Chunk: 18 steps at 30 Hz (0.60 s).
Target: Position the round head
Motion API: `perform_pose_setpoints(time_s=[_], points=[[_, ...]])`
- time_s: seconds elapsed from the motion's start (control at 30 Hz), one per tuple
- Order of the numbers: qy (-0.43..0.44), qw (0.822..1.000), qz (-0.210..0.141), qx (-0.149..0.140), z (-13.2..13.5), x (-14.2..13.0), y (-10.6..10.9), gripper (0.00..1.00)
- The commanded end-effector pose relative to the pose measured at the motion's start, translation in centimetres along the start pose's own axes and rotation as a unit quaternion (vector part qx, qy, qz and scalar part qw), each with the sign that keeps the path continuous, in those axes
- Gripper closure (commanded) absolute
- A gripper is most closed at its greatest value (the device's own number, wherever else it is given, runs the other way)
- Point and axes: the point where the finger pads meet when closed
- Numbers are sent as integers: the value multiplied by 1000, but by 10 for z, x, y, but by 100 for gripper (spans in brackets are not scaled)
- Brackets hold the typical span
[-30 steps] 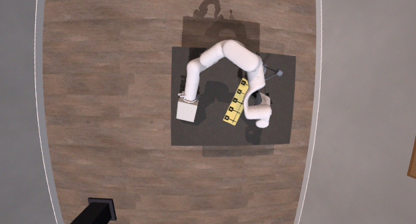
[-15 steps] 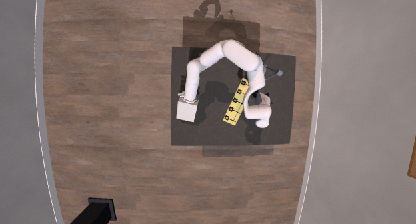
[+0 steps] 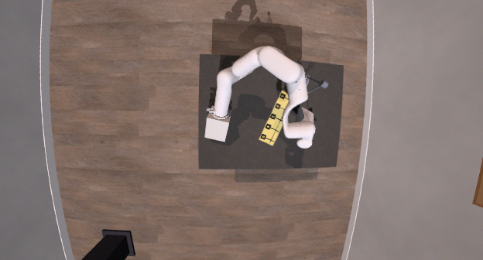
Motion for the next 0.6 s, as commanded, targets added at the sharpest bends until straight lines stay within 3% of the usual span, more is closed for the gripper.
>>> perform_pose_setpoints(time_s=[0.0, 0.17, 0.57], points=[[2, 1000, 1, 2, 0, -1, 2, 0], [2, 1000, 1, 2, 0, -1, 2, 0], [1, 1000, 2, 2, 0, -2, -31, 0]])
Point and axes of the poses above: the point where the finger pads meet when closed, its own y axis back along the fingers, its own z axis across the jaws, x = y × z, and after that the axes turned 6 degrees about -y, right-handed
